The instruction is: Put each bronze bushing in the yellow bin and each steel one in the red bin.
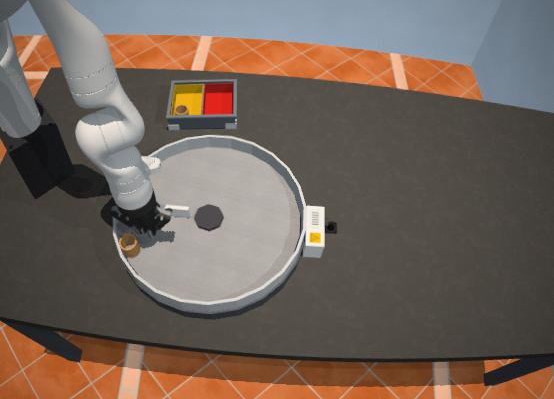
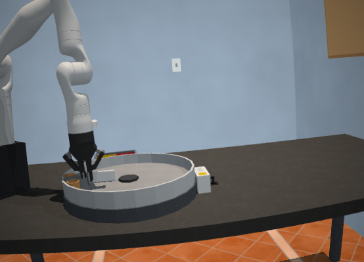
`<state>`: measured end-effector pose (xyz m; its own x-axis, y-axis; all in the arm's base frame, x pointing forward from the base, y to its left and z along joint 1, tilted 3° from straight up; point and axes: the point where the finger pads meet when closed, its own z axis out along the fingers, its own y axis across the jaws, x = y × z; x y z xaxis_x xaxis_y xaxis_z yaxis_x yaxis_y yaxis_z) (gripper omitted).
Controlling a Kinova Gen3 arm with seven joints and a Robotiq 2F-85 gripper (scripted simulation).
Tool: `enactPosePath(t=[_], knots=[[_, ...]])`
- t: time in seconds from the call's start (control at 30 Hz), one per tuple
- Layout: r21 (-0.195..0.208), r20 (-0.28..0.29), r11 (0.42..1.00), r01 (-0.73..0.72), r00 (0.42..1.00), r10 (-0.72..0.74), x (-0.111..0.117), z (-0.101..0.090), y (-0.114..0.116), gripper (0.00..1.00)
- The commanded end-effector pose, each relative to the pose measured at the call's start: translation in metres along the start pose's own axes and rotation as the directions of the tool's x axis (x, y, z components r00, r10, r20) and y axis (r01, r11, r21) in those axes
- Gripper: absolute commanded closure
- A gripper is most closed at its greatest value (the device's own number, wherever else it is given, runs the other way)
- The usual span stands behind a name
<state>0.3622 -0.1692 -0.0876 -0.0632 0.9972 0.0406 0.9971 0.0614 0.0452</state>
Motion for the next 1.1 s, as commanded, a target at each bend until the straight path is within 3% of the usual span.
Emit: enactPosePath(t=[0.0,1.07], knots=[[-0.001,0.001,1.000,0.000,1.000,0.000,-0.0003,-0.0006,0.0005,1.00],[0.002,0.000,1.000,-0.001,1.000,0.001,-0.0003,-0.0042,0.0005,1.00]])
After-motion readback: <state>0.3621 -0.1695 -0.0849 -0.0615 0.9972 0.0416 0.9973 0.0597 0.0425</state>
